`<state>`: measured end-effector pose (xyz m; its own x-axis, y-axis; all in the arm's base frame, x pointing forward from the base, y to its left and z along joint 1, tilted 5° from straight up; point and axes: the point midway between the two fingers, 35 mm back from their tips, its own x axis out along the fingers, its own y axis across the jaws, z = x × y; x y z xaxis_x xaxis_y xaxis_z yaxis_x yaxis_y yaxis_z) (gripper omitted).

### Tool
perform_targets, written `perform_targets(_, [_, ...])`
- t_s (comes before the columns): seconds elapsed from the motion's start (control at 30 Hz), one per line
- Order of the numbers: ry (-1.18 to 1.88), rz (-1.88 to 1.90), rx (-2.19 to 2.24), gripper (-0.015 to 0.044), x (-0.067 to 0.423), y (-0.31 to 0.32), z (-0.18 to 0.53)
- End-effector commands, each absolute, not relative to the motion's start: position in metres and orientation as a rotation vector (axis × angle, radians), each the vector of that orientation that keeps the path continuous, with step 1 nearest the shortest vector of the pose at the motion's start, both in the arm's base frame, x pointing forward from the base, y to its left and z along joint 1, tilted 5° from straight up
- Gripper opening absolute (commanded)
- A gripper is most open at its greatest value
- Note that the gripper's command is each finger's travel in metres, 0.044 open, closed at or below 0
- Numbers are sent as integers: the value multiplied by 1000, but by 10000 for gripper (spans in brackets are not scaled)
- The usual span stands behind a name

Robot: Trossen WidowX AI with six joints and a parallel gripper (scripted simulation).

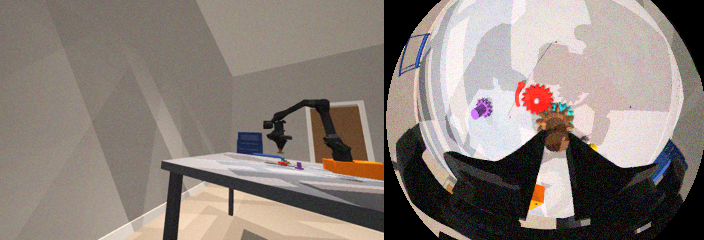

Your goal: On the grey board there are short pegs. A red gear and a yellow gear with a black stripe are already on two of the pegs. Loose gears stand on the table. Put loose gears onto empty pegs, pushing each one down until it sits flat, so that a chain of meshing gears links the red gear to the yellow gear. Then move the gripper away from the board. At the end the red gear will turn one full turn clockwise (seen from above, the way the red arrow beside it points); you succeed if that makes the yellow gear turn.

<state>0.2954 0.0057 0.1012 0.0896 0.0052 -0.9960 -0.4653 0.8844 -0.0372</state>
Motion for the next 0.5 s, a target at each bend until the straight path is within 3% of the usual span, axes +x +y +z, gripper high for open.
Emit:
perform_targets(0.0, [1436, 368, -390, 0, 292, -1, 100])
perform_targets(0.47, [1434, 373, -399, 0, 284, -29, 89])
